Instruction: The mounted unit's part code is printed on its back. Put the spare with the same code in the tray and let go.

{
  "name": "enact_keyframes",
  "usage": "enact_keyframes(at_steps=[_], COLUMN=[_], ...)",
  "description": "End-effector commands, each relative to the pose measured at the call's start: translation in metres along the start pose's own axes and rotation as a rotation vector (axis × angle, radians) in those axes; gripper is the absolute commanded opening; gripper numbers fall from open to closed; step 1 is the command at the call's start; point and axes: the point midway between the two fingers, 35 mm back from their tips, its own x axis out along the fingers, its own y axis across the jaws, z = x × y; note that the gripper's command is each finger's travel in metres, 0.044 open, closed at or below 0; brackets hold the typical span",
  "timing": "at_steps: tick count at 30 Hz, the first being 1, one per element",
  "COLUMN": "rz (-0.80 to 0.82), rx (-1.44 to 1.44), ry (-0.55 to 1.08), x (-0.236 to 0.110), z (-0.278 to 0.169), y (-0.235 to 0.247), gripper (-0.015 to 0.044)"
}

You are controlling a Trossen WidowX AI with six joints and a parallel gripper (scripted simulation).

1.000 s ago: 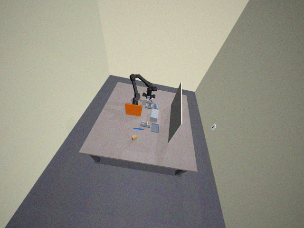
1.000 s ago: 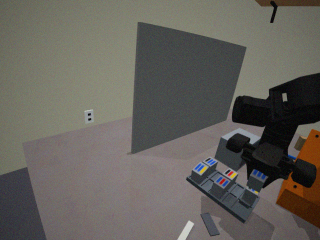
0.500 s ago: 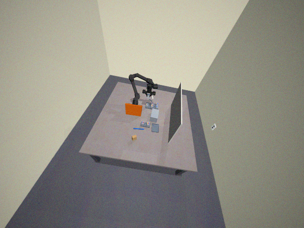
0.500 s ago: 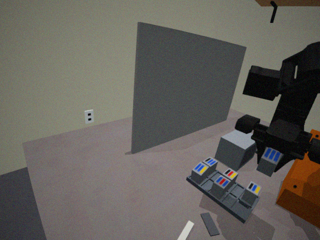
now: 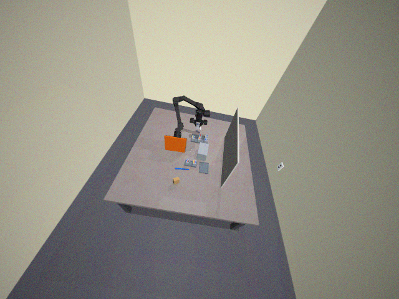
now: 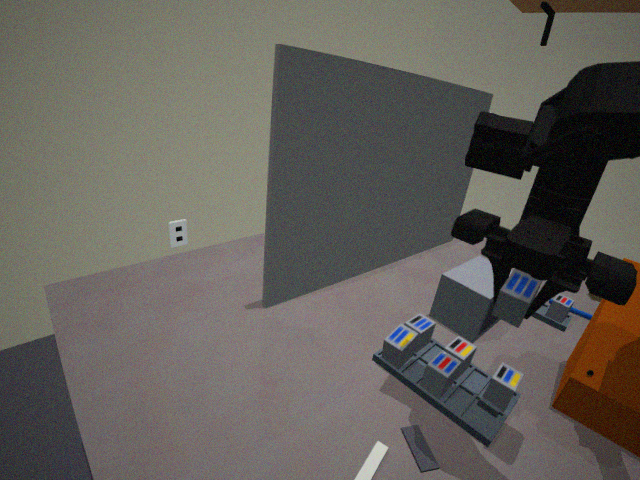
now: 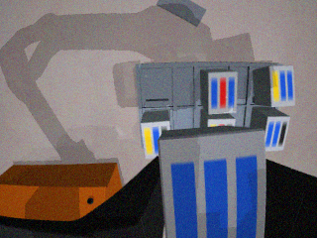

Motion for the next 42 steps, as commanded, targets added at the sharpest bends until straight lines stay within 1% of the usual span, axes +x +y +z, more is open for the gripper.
enact_keyframes(at_steps=[1, 22, 42], rz=[-0.005, -0.030, -0.014], rx=[0.007, 0.063, 0.050], ry=[0.020, 0.060, 0.073], x=[-0.003, -0.015, -0.020], z=[-0.011, -0.086, -0.182], y=[-0.021, -0.098, -0.142], gripper=[0.0000, 0.0000, 0.0000])
